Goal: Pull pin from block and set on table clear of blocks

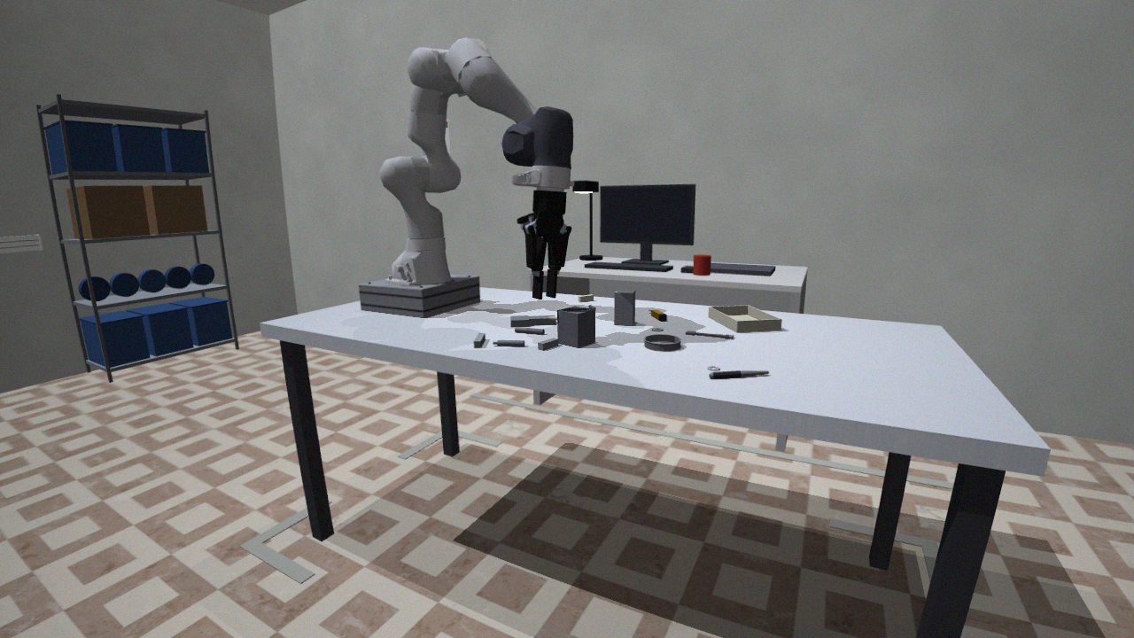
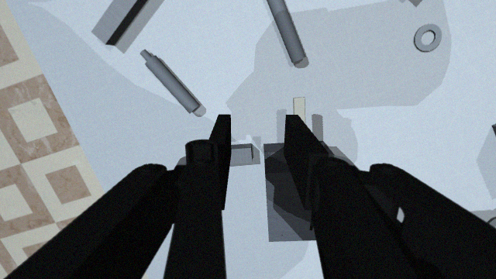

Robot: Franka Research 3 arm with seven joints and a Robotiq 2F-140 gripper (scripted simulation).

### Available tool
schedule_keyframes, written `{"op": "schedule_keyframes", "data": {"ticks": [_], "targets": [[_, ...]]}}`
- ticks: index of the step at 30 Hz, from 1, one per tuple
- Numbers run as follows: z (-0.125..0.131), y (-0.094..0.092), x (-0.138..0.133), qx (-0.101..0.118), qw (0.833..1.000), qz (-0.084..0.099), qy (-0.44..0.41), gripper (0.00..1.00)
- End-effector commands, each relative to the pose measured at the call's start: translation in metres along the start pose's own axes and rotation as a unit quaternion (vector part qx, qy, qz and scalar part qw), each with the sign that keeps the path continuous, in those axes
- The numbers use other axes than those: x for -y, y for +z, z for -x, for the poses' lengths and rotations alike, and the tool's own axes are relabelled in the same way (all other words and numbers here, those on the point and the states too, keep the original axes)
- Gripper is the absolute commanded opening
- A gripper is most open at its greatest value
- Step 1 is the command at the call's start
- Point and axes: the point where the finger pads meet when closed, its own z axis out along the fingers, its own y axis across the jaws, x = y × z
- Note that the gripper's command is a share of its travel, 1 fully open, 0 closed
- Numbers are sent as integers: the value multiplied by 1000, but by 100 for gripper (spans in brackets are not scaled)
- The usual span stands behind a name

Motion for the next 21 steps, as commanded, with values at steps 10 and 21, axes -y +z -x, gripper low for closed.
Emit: {"op": "schedule_keyframes", "data": {"ticks": [10,21], "targets": [[8,-7,-17,20,1000,14,-18,31],[8,-8,-23,24,999,18,-25,31]]}}
